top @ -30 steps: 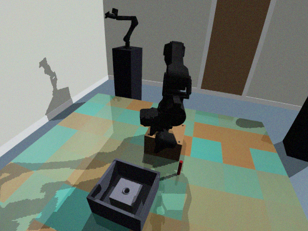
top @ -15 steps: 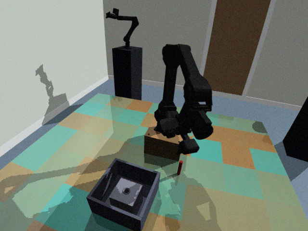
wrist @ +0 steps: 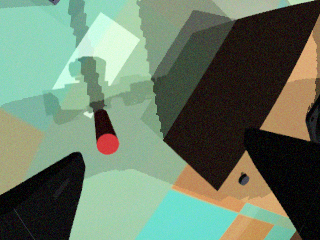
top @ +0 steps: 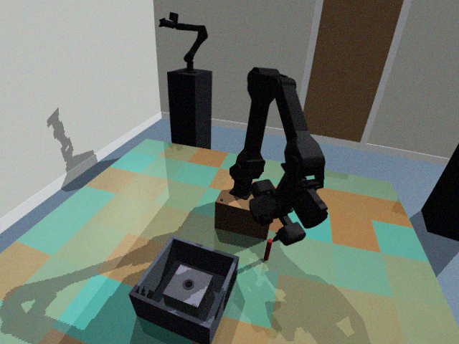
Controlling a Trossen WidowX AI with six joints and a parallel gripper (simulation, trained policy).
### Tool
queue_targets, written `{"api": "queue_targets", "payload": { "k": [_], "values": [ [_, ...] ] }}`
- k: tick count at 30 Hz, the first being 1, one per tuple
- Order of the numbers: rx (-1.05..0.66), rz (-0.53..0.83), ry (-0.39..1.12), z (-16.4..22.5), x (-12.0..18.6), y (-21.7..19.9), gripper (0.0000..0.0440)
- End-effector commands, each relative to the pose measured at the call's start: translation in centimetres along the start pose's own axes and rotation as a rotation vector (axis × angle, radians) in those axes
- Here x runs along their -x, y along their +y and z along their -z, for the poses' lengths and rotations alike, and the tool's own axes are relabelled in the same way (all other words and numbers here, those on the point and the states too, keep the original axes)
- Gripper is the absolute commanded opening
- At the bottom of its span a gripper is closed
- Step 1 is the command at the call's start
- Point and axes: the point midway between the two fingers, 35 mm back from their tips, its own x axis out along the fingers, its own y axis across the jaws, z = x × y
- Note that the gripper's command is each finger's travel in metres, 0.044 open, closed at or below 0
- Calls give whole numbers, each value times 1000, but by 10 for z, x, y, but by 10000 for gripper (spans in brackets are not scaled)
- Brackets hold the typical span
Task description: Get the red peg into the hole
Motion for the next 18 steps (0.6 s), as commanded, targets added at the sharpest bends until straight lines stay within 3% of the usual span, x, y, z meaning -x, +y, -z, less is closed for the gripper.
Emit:
{"api": "queue_targets", "payload": {
  "k": [1, 15, 18],
  "values": [
    [17, -2, 6, 4, -14, 5, 440],
    [59, -90, 0, 5, -69, 33, 438],
    [66, -93, 4, 5, -77, 36, 393]
  ]
}}
